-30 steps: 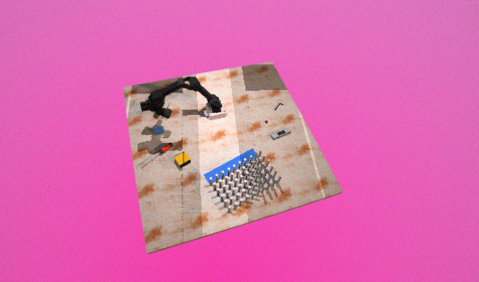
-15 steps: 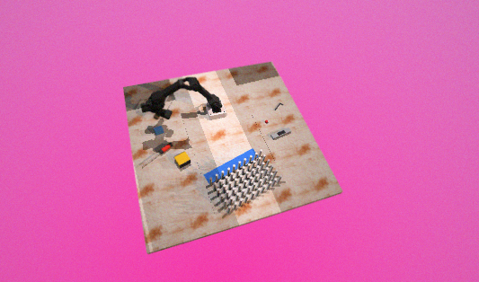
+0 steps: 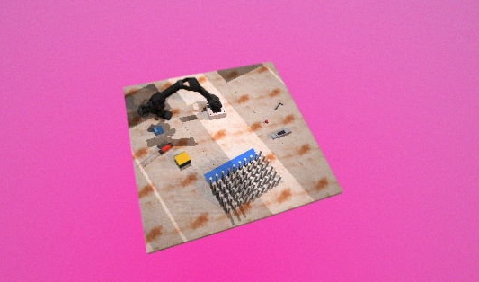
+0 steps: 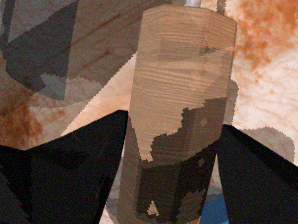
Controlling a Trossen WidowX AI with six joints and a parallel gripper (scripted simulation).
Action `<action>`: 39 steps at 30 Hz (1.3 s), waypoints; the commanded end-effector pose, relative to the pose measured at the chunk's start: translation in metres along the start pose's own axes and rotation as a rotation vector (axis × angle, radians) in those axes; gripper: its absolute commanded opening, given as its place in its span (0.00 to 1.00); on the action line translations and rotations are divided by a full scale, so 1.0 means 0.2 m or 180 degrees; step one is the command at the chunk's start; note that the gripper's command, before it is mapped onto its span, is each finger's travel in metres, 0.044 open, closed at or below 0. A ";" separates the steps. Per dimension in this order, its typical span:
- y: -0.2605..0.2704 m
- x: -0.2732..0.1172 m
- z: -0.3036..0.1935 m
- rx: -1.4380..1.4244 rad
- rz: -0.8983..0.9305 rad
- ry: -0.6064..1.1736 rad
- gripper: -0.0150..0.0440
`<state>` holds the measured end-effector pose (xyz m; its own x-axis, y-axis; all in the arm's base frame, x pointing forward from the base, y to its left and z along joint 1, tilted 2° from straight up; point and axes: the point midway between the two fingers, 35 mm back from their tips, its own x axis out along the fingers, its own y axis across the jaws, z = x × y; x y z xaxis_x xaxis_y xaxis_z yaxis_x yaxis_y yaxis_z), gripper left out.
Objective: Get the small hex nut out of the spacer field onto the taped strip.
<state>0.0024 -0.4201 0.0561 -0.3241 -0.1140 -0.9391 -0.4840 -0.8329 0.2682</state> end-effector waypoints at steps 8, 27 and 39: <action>-0.01 0.04 -0.01 0.0009 0.0015 -0.0018 0.25; -0.04 0.12 -0.02 0.0009 0.0014 -0.0018 0.25; -0.07 0.17 -0.03 0.0008 0.0014 -0.0019 0.25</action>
<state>0.0032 -0.4159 0.0223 -0.3240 -0.1136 -0.9392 -0.4841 -0.8331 0.2677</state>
